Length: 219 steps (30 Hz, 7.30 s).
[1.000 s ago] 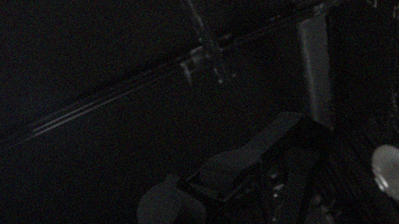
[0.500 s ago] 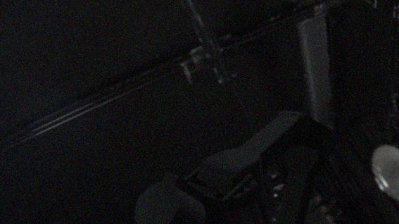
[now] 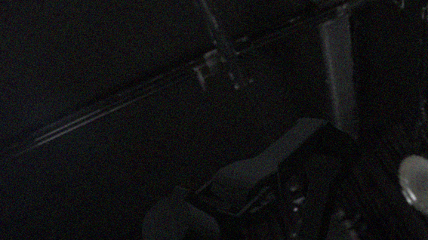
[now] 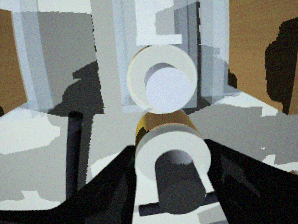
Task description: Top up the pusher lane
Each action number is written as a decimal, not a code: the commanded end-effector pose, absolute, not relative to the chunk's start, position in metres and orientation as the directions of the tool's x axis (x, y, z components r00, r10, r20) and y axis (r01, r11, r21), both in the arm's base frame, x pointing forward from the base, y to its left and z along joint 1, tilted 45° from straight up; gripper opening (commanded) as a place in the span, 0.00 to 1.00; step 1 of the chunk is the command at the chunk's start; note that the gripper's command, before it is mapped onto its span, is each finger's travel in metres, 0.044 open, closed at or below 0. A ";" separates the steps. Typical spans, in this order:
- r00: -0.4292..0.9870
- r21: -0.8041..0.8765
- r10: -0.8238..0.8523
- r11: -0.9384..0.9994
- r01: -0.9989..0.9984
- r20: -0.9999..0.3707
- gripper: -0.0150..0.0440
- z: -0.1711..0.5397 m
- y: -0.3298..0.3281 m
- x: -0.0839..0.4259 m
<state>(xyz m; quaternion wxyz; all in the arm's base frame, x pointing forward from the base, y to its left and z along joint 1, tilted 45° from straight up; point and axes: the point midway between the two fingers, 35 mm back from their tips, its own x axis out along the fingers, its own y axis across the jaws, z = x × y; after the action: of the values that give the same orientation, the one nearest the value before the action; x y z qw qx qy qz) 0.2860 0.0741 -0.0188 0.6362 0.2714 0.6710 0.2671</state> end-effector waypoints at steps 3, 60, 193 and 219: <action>-0.028 0.705 0.705 0.709 0.014 -0.708 0.25 -0.017 0.074 0.295; -0.027 0.705 0.705 0.709 0.013 -0.708 0.25 -0.015 0.074 0.319; -0.026 0.705 0.705 0.709 0.012 -0.708 0.25 -0.021 0.080 0.336; -0.026 0.706 0.706 0.709 0.013 -0.708 0.25 -0.027 0.087 0.335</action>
<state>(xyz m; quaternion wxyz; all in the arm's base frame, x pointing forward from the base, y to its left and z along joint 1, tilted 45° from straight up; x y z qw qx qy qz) 0.3310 0.0850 -0.0274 0.6380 0.2700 0.6702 0.2661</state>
